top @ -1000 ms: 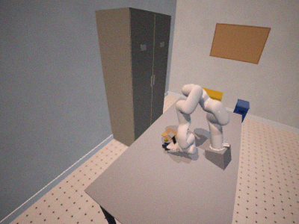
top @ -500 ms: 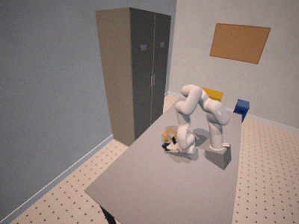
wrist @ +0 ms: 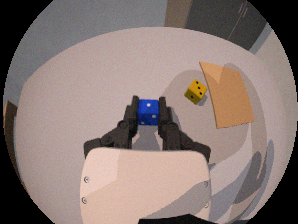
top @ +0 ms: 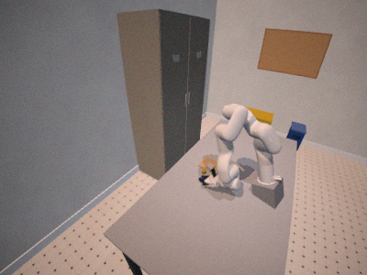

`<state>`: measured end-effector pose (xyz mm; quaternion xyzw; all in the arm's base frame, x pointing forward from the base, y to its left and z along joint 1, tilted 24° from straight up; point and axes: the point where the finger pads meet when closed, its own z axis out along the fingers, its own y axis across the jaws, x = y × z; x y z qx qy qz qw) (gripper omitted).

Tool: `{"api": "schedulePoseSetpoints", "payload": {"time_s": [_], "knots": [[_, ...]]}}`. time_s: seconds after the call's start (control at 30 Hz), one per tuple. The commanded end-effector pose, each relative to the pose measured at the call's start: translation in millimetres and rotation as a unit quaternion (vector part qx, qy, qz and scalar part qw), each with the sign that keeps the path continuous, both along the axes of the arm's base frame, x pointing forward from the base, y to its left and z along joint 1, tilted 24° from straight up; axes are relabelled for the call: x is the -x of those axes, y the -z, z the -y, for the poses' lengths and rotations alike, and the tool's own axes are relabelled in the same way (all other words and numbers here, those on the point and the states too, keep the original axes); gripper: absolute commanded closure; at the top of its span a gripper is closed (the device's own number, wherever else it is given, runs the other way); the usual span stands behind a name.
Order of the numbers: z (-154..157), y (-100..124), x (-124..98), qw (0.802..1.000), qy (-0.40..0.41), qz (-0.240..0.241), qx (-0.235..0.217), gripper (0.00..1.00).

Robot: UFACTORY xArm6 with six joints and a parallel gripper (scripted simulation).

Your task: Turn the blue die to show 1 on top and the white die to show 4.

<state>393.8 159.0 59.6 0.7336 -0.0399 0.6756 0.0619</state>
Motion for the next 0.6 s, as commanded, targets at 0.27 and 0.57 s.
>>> {"api": "schedulePoseSetpoints", "payload": {"time_s": [0.27,0.57], "knots": [[-0.5,-0.6,-0.2,1.000,0.000,0.001,-0.001,0.79],[-0.5,-0.6,-0.2,1.000,0.000,0.001,-0.001,0.75]]}}
